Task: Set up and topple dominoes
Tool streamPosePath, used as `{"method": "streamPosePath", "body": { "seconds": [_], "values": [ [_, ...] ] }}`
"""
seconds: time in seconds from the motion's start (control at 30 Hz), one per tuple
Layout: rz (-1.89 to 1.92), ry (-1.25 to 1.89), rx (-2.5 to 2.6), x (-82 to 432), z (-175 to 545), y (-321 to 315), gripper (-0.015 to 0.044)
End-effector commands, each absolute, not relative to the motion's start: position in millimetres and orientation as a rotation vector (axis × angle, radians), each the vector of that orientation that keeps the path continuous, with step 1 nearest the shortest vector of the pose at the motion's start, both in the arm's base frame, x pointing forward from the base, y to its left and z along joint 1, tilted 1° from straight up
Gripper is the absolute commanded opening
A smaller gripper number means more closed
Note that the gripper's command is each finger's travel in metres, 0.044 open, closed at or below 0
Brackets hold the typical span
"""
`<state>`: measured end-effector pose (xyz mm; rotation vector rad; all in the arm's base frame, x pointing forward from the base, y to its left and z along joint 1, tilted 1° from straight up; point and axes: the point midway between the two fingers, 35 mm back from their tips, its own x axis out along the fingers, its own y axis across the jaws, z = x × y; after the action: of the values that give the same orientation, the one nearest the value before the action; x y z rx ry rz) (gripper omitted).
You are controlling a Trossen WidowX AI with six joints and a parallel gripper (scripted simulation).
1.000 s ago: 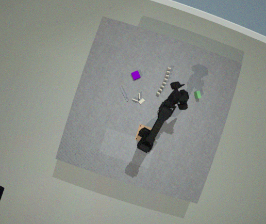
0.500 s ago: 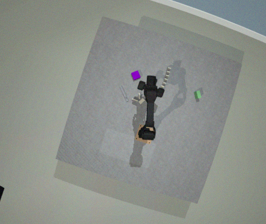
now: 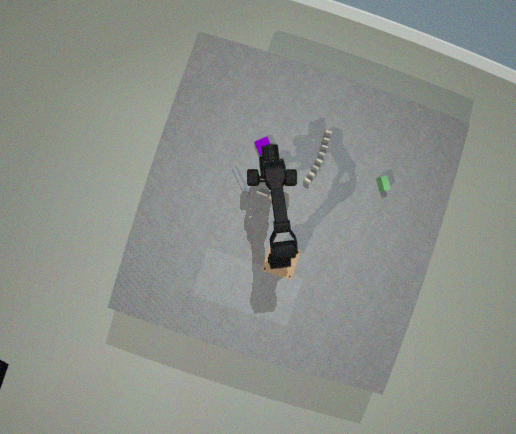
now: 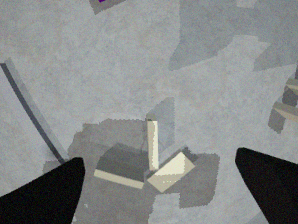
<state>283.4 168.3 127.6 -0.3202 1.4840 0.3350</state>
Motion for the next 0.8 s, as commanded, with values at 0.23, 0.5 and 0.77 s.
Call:
{"method": "streamPosePath", "body": {
  "seconds": [0.23, 0.5, 0.77],
  "values": [
    [0.345, 1.503, -0.330, 285.4, 64.8, 169.8, 0.0440],
    [0.345, 1.503, -0.330, 285.6, 57.3, 170.0, 0.0440],
    [0.345, 1.503, -0.330, 285.6, 49.9, 170.2, 0.0440]
  ]
}}
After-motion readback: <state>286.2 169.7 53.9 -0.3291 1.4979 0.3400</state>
